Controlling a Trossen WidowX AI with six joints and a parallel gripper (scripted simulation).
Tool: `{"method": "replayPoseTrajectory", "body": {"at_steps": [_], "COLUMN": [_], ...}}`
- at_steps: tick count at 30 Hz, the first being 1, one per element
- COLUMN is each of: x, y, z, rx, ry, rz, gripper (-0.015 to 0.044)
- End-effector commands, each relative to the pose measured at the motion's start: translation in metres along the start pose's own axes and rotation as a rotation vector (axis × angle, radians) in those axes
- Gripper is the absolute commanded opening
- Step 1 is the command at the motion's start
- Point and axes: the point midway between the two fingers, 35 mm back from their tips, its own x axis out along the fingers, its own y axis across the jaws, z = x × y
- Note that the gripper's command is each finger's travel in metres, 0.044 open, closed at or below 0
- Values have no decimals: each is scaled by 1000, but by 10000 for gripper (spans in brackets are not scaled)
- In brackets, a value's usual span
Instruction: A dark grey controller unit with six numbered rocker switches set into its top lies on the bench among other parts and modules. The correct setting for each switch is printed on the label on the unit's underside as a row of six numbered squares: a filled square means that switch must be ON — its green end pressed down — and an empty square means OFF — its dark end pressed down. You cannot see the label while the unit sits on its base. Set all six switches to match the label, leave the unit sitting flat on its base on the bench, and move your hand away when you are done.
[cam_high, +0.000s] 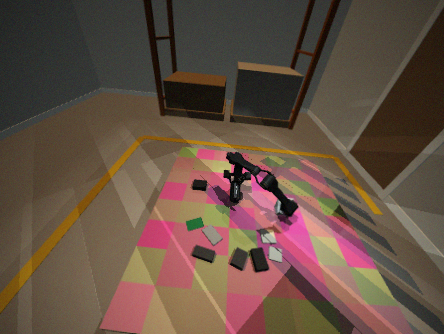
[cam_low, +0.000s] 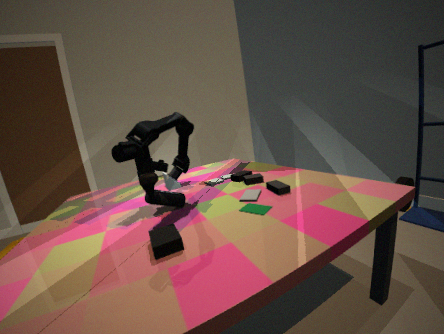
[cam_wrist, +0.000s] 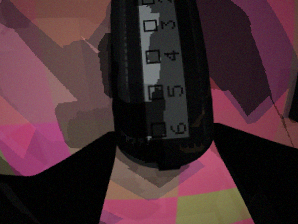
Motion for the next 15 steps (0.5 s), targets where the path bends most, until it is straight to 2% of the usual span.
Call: {"method": "replayPoseTrajectory", "body": {"at_steps": [1,15], "x": [-5,-13], "y": [0,0], "z": [4,11], "rx": [-8,-7], "ry": [1,1], "rz": [-1,-1], "gripper": [336,336]}}
